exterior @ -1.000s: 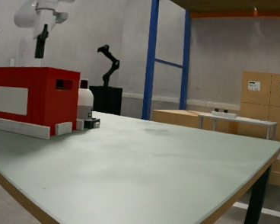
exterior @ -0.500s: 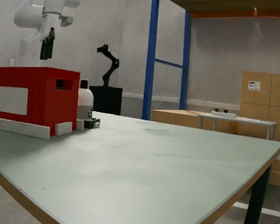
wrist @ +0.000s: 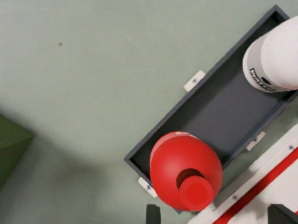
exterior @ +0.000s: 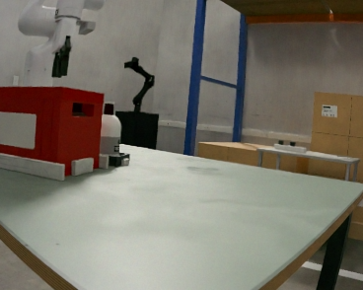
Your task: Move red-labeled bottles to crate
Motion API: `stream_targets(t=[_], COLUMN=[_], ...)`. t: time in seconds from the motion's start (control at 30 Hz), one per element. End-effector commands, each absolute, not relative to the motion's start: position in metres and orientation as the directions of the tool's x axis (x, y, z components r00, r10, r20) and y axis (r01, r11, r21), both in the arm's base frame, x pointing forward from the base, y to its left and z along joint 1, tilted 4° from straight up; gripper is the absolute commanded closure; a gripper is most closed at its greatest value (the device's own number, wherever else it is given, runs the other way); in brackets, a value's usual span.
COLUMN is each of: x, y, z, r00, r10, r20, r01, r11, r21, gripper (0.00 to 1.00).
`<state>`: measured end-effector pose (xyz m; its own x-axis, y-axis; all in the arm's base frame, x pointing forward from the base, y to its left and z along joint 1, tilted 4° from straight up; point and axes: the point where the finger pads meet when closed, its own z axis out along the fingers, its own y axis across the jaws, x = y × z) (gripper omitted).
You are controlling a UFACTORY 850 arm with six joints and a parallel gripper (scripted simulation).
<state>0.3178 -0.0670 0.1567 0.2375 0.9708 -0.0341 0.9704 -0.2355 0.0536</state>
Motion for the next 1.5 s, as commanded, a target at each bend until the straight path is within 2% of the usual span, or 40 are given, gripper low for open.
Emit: stream_targets(t=[0.0,1.47], x=[0.318,0.320], y=[-0.067,-0.068], z=[0.157,0.128], r00=[0.238,0.238], r10=[0.971,0.971], r20=[-0.034,-0.034], r01=[0.970,0.970], r11=[-0.236,-0.236], r21=[0.055,0.055], gripper=[0.34,0.34])
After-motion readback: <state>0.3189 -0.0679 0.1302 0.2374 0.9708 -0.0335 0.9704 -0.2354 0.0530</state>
